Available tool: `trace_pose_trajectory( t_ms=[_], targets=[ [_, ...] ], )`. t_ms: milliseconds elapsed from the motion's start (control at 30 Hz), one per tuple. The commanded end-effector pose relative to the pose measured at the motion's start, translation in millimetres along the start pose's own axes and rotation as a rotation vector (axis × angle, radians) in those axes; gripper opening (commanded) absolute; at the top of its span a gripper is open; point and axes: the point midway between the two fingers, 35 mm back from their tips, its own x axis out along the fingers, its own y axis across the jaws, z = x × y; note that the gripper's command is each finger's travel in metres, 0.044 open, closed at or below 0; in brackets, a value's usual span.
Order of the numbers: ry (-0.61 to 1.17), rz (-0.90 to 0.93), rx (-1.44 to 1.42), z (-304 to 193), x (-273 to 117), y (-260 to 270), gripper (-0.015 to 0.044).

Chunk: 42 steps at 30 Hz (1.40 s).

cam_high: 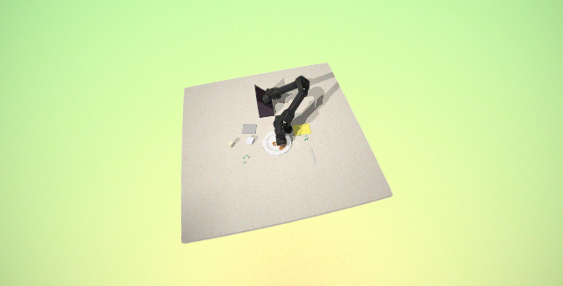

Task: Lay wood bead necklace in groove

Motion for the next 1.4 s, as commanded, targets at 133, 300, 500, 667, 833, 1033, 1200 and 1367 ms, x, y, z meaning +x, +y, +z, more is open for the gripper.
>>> trace_pose_trajectory(
  t_ms=[133,300,500,667,833,1033,1200,1367],
  targets=[
    [0.0,0.0,-0.001,0.2,-0.2,-0.1,0.0],
    [0.0,0.0,0.0,0.1,-2.2,-0.1,0.0],
    [-0.002,-0.001,0.005,-0.3,-20.5,0.2,0.0],
    [-0.003,-0.001,0.006,-0.2,-25.1,0.4,0.0],
    [-0.001,-0.001,0.007,-10.5,-25.2,5.5,0.0],
    [0.001,-0.001,0.007,-27.1,-25.2,15.4,0.0],
    [0.001,0.0,0.007,-40.0,-25.1,24.5,0.0],
    [0.0,0.0,0.007,-48.1,-24.9,31.0,0.0]
  ],
)
